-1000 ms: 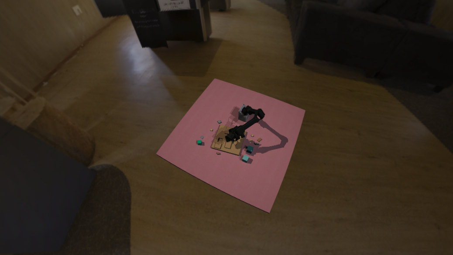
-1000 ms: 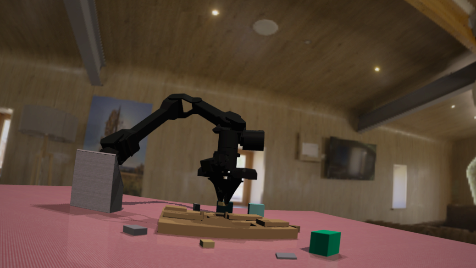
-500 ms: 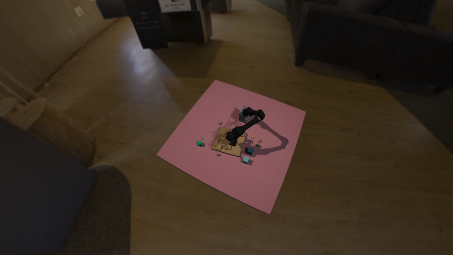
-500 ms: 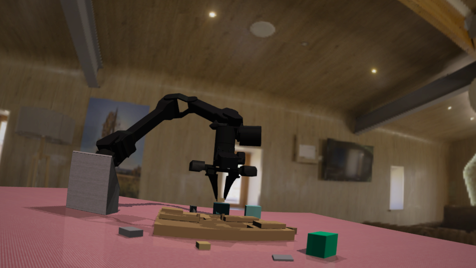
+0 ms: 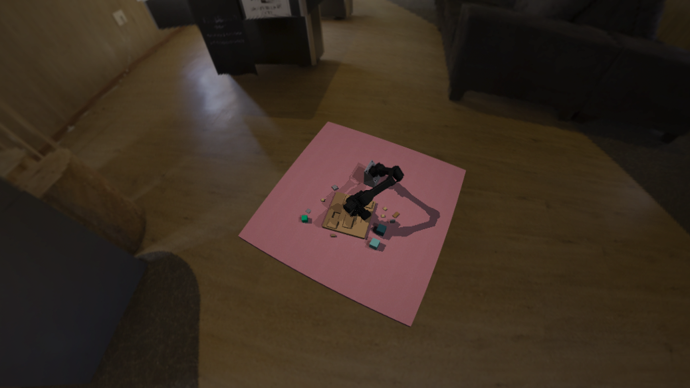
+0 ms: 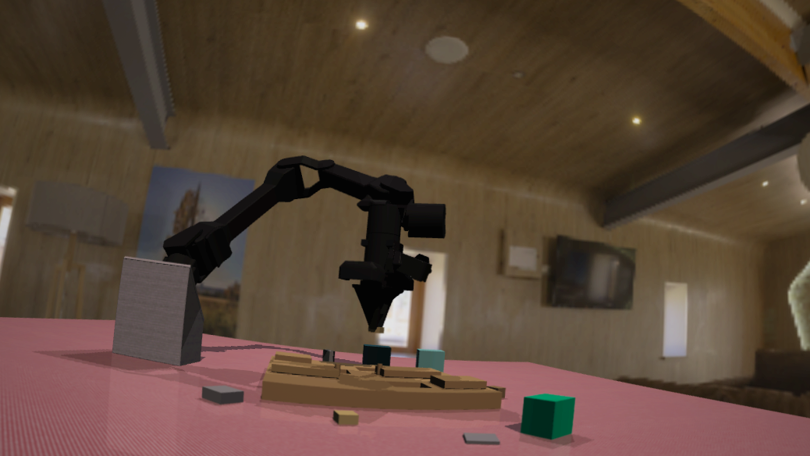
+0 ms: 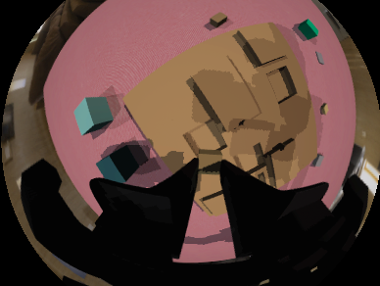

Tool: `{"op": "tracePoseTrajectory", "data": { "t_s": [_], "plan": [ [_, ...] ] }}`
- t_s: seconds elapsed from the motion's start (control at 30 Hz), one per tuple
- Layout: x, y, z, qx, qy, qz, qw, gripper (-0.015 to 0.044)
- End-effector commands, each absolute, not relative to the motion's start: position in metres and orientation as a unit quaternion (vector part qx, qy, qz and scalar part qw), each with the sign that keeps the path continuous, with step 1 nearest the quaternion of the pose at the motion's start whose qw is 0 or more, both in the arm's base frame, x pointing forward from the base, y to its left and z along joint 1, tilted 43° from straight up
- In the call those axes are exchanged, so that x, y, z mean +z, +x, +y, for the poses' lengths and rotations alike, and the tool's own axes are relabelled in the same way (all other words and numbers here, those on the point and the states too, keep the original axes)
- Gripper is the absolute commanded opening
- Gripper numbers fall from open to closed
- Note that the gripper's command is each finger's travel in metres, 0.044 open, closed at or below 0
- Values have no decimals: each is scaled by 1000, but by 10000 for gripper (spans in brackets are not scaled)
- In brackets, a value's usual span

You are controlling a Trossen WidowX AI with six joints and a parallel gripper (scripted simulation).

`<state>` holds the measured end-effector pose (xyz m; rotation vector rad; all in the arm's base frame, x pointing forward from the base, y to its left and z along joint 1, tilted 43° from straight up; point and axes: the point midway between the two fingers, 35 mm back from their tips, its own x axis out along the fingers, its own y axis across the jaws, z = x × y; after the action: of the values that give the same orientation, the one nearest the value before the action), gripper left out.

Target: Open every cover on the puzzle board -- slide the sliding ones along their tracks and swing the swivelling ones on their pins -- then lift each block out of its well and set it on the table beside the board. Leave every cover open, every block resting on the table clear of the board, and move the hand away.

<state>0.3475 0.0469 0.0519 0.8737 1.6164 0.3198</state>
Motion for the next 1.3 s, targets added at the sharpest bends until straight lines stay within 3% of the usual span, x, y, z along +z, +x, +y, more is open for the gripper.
{"op": "tracePoseTrajectory", "data": {
  "t_s": [0.0, 0.2, 1.27],
  "plan": [
    [63, 347, 38, 400, 107, 588, 695, 80],
    [67, 347, 34, 494, -13, 512, 703, 80],
    [1, 356, -55, 479, -27, 521, 706, 80]
  ]
}}
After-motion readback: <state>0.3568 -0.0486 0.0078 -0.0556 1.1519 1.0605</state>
